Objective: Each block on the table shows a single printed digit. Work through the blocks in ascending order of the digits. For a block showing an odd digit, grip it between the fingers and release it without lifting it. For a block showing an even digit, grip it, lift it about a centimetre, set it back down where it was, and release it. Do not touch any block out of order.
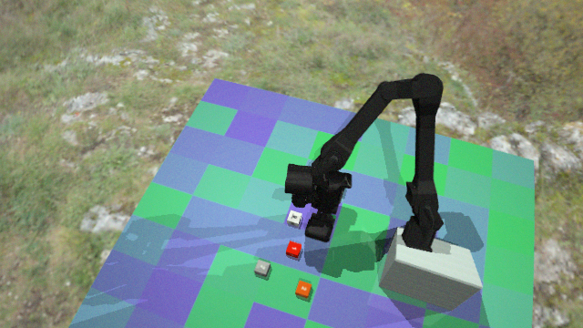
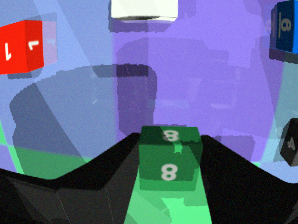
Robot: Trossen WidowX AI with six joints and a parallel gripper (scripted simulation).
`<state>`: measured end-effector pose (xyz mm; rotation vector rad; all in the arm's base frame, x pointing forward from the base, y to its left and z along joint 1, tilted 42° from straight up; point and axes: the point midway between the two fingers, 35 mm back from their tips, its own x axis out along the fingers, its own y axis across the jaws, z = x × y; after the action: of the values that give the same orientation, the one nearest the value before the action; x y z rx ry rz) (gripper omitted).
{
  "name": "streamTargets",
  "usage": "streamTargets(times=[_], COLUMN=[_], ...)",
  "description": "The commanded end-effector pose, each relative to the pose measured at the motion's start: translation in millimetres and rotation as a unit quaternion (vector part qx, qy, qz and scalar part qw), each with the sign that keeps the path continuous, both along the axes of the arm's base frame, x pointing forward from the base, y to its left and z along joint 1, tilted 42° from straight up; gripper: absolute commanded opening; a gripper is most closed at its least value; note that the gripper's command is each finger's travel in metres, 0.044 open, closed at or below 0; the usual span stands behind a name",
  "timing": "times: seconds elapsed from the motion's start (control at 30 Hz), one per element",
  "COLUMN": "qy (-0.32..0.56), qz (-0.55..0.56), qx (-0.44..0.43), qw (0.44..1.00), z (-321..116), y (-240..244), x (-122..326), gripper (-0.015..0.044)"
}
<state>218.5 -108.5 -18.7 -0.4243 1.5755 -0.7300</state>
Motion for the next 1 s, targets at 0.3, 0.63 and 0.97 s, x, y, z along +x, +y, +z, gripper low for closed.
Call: streamTargets(times=[0.3,0.63,0.97], qy=[-0.002,-0.002,-0.002], qz=[-0.002,-0.002,-0.002], qx=[0.001,0.001,0.001], qw=[1.000,1.000,1.000], z=[-9.8,-11.1,-11.1], y=[-8.3,-9.5,-9.5], x=[-2.1,-2.4,-2.4], gripper=[0.0120,0.0120,0.0330])
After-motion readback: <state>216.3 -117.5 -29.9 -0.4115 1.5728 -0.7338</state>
